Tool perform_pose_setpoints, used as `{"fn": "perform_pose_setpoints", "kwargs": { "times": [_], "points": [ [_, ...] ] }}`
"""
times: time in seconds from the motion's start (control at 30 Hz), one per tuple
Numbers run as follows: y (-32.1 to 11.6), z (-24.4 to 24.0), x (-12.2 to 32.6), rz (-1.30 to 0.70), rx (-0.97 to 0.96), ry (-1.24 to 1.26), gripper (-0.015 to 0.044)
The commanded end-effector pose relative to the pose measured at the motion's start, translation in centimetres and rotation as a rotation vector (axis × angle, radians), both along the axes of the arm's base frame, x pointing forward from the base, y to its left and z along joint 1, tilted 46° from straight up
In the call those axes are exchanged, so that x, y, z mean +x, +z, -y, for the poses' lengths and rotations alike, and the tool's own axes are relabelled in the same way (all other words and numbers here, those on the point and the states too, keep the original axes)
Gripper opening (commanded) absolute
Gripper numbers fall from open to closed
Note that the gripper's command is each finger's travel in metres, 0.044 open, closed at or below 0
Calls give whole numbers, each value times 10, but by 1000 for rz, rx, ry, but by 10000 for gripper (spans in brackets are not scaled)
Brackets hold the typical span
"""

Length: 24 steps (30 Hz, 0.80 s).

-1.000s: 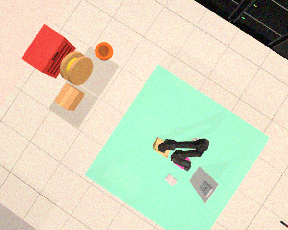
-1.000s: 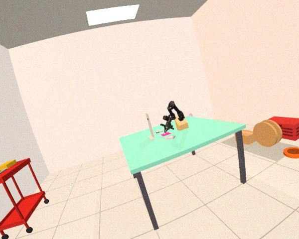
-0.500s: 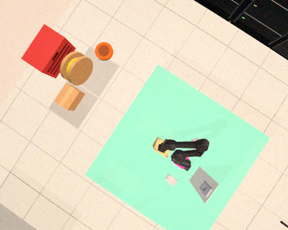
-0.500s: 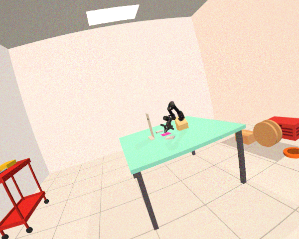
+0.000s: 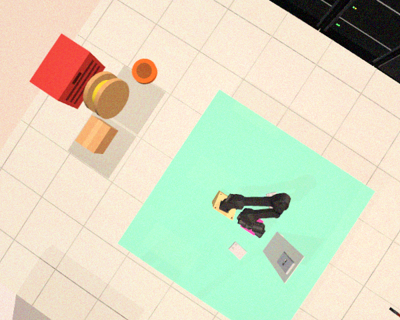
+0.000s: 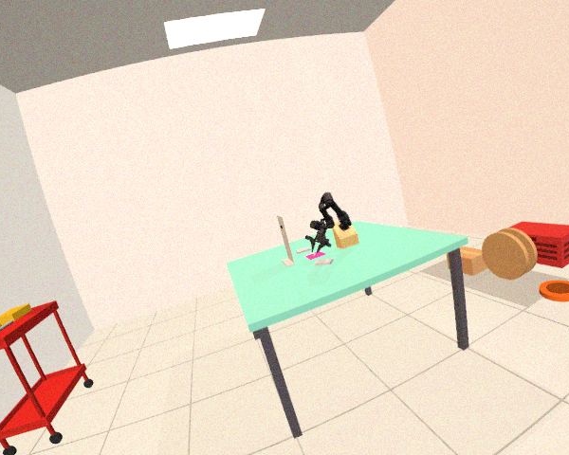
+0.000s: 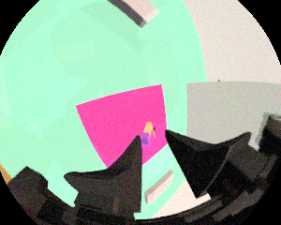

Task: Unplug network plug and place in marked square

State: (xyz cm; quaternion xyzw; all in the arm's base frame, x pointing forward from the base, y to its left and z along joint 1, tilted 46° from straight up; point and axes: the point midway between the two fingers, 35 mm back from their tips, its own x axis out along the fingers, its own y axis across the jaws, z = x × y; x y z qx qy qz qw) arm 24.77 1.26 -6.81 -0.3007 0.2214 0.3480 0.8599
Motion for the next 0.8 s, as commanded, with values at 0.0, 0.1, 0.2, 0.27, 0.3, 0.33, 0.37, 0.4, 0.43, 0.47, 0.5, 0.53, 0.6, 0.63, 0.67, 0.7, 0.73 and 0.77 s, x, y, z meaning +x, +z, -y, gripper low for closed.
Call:
{"fn": "perform_pose_setpoints", "kwargs": {
  "times": [0.0,0.1,0.2,0.27,0.3,0.33,0.37,0.4,0.43,0.47,0.5,0.53,0.6,0.63,0.67,0.7,0.73,0.77],
  "points": [
    [3,2,-1,8,-2,2,156],
    [4,3,-2,7,-2,2,156],
    [5,5,-4,6,-3,2,156],
    [6,6,-4,5,-3,2,156],
    [6,6,-5,5,-3,2,156],
    [7,6,-5,5,-3,2,156],
    [7,7,-6,5,-3,2,156],
    [7,7,-6,4,-3,2,156],
    [8,8,-7,4,-3,2,156],
    [8,8,-7,4,-3,2,156],
    [8,8,-8,4,-3,1,156],
    [9,9,-8,4,-3,1,156],
    [10,10,-9,3,-3,1,156],
    [10,10,-10,3,-3,1,156],
    [10,10,-10,3,-3,1,156],
    [11,11,-11,3,-3,1,156],
    [11,11,-11,3,-3,1,156],
    [11,12,-12,3,-3,1,156]
  ]
}}
